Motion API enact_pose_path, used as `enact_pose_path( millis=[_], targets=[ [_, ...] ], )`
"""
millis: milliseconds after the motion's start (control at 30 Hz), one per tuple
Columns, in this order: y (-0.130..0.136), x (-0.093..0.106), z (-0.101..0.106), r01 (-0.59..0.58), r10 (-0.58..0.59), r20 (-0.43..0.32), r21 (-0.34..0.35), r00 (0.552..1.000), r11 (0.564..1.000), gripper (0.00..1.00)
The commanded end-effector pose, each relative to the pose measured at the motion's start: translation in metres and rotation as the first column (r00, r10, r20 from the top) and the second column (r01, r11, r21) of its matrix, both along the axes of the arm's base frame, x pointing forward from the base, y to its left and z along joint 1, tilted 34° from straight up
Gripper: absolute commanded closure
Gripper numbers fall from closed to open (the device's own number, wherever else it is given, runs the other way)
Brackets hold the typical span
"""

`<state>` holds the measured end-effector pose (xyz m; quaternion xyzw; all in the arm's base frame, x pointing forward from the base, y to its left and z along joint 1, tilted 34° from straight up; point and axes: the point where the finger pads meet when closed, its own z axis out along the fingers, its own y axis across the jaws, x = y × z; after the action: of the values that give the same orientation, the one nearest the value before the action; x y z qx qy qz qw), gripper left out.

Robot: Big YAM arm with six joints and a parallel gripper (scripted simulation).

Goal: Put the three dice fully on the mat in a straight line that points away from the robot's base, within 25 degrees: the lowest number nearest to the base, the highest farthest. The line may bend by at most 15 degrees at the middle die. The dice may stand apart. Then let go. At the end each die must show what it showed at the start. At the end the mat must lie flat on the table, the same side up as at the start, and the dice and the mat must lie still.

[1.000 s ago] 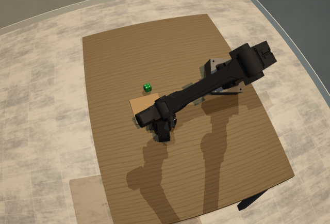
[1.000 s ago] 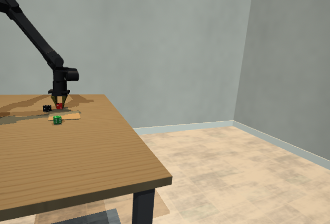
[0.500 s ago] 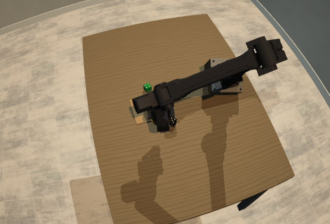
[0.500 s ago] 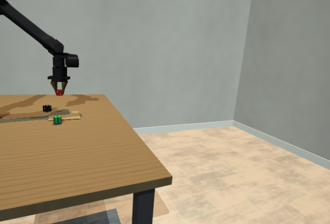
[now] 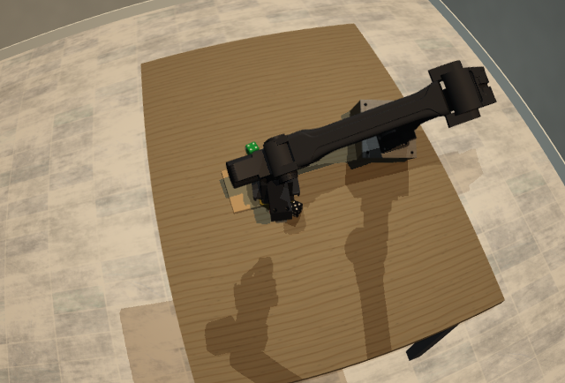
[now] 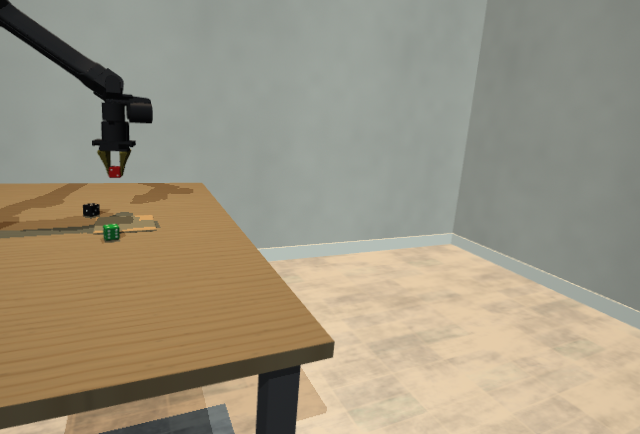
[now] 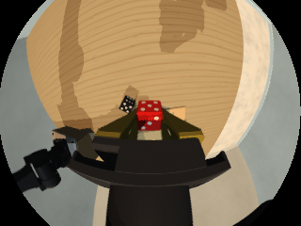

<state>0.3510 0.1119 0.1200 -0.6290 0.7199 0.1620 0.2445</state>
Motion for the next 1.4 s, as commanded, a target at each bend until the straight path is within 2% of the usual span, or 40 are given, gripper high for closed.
enact_pose_path(
  millis=[0,67,133,233,333,433,500,533,600,633,667,900,1033,1300,1367],
  targets=[
    [-0.009,0.002,-0.006,0.003,-0.003,-0.004,0.002,1.0,1.0,0.74],
    [-0.028,0.004,-0.018,-0.013,0.013,0.005,-0.006,1.0,1.0,0.74],
    [-0.061,0.003,-0.039,-0.04,0.04,0.021,-0.017,0.999,0.999,0.74],
    [-0.062,0.003,-0.04,-0.04,0.04,0.02,-0.022,0.999,0.999,0.74],
    [-0.11,-0.007,-0.07,-0.082,0.083,0.05,-0.019,0.995,0.996,0.74],
    [-0.13,-0.013,-0.082,-0.099,0.1,0.065,-0.017,0.993,0.995,0.74],
    [-0.13,-0.014,-0.082,-0.1,0.101,0.066,-0.017,0.993,0.995,0.74],
    [-0.12,-0.011,-0.074,-0.13,0.132,0.092,-0.029,0.987,0.991,0.74],
    [-0.126,0.007,-0.062,-0.128,0.133,0.13,-0.047,0.983,0.991,0.74],
    [-0.126,0.007,-0.062,-0.128,0.133,0.129,-0.047,0.983,0.991,0.74],
    [-0.124,0.0,-0.067,-0.129,0.133,0.114,-0.041,0.985,0.991,0.74],
    [-0.134,-0.002,-0.07,-0.099,0.103,0.108,-0.038,0.989,0.994,0.74],
    [-0.119,-0.011,-0.086,-0.113,0.114,0.064,-0.018,0.991,0.993,0.74],
    [-0.104,-0.008,-0.107,-0.113,0.113,0.063,-0.017,0.992,0.994,0.74],
    [-0.104,-0.008,-0.107,-0.113,0.113,0.063,-0.017,0.992,0.994,0.74]
  ],
)
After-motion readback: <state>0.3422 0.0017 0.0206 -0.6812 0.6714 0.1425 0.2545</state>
